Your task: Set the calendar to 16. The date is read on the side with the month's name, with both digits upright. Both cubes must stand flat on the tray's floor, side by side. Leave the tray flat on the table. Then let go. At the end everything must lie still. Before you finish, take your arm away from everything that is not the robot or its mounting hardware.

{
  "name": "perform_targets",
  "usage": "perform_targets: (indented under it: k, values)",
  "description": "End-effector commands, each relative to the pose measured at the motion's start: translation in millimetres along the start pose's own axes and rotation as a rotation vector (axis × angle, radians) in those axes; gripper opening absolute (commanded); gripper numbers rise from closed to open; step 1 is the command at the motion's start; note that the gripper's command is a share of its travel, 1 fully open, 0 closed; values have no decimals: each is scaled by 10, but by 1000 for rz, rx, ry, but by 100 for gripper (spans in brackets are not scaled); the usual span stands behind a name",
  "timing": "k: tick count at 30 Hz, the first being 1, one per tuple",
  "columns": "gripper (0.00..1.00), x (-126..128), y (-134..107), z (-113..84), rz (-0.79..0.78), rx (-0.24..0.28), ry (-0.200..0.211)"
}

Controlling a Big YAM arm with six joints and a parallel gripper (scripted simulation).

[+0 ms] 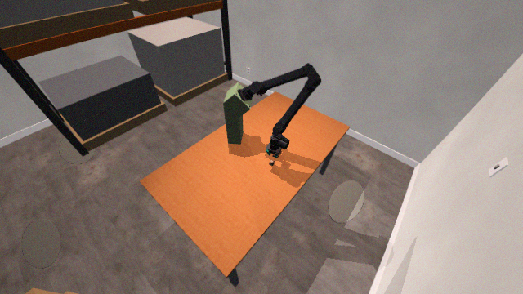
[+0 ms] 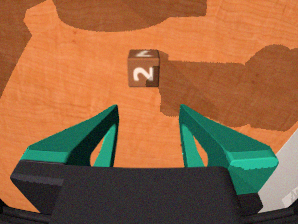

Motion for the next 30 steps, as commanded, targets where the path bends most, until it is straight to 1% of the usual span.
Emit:
perform_targets:
  k: [1, 2, 3, 16, 18, 30]
  values:
    - [47, 32, 80, 94, 3, -16, 9]
    - [47, 65, 96, 100, 7, -20, 16]
    - [47, 33, 81, 116, 3, -16, 9]
    - [47, 39, 85, 311, 3, -16, 9]
    - [47, 39, 85, 311, 3, -16, 9]
    - [47, 43, 89, 479, 3, -17, 9]
Point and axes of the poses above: the point where the finger pads meet when closed, its own z axis out along the fingers, its own x axis across the jaws, y = z × x, the point moved 1 cm from there along -z, back along the fingers, and after that the axes turned 10 degrees about -z, right-handed, at the moved point
